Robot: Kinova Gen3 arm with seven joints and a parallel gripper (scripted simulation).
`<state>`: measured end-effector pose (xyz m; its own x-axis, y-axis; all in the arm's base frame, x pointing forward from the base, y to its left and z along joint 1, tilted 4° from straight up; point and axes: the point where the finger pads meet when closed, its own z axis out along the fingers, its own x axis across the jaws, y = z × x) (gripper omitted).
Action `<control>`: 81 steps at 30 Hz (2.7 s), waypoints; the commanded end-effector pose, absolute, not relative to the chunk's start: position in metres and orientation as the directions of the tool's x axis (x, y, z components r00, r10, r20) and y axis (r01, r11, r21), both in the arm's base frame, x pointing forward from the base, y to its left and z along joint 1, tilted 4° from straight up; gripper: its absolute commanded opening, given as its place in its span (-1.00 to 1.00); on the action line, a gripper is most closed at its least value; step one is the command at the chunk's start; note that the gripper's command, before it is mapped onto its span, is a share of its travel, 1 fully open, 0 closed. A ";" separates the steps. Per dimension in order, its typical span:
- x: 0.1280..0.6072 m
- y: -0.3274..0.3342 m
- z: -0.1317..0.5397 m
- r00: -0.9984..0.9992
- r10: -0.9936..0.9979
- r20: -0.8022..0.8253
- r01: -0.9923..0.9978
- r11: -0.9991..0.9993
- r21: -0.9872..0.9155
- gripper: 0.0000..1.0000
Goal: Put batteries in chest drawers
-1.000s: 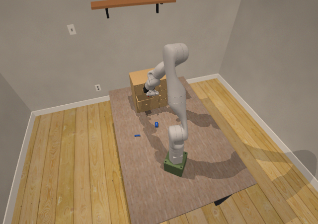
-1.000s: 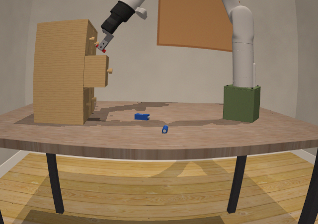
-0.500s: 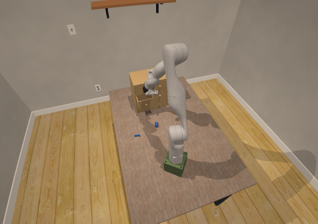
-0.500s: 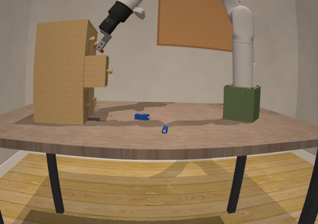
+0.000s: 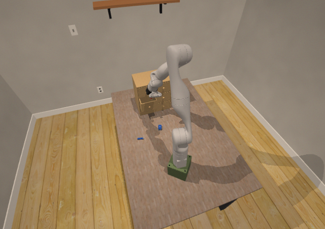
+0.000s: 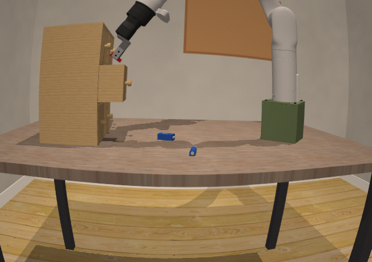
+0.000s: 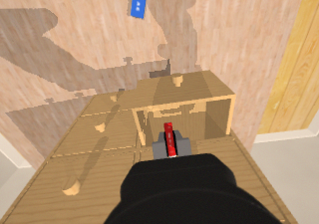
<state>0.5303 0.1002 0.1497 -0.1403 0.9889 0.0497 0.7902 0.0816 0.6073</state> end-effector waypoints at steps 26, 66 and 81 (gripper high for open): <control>0.531 0.100 0.151 -0.140 0.989 0.050 0.789 0.081 0.609 1.00; 0.399 0.081 0.154 -0.140 0.989 0.050 0.789 0.081 0.609 1.00; 0.389 0.080 0.154 -0.140 0.989 0.050 0.789 0.081 0.609 1.00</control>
